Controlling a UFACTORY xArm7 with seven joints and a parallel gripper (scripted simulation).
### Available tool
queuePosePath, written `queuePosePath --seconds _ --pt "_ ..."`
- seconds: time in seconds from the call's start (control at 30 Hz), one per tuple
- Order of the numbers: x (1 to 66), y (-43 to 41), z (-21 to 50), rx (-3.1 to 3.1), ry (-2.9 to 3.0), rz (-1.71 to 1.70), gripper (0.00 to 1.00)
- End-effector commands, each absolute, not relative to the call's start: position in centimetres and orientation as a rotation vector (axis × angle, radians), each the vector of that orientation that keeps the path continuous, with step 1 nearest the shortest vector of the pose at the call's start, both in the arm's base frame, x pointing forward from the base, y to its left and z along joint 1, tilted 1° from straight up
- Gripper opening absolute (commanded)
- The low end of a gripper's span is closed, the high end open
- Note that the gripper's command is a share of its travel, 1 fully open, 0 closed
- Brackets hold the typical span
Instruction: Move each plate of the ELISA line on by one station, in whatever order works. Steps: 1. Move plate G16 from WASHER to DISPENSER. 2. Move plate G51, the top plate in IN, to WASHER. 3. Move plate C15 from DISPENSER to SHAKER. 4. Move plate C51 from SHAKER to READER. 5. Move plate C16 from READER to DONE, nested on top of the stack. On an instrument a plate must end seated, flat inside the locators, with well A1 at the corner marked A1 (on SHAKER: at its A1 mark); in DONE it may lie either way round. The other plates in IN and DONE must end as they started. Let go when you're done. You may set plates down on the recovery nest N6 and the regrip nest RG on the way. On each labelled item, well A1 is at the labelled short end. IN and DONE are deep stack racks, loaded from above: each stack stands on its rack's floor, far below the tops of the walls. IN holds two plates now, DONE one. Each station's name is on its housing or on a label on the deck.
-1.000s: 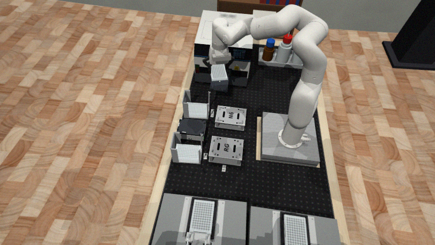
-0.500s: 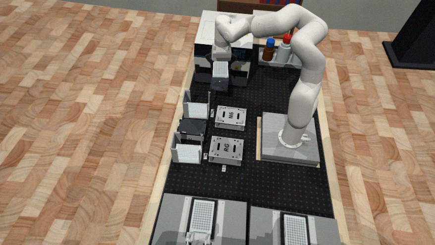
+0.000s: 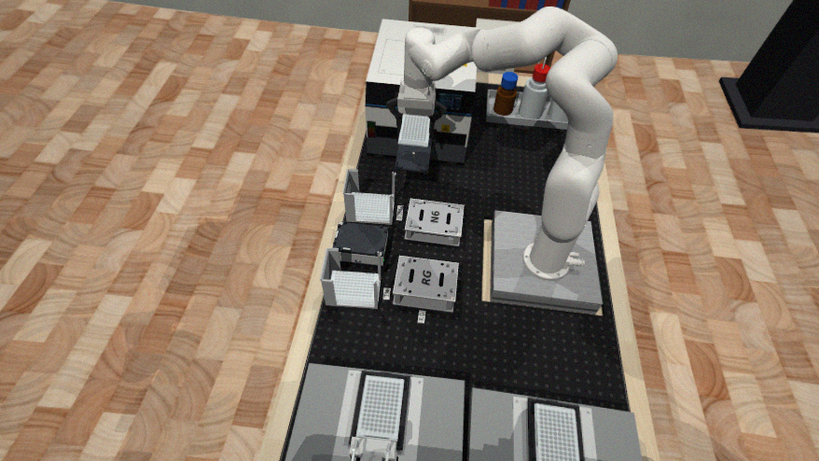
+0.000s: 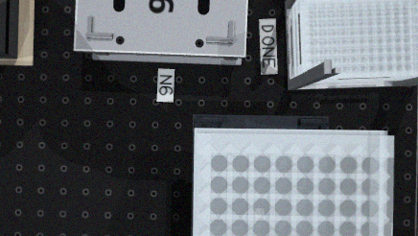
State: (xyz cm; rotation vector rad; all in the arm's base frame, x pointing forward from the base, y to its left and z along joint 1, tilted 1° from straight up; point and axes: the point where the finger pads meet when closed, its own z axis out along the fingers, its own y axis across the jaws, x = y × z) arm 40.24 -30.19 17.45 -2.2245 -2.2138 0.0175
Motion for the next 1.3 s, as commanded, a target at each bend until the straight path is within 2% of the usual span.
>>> queuePosePath --seconds 0.0,1.27 --pt "40.4 -30.3 17.7 -2.231 -2.215 0.016 0.0" --pt "40.3 -30.3 14.2 -2.231 -2.215 0.016 0.0"
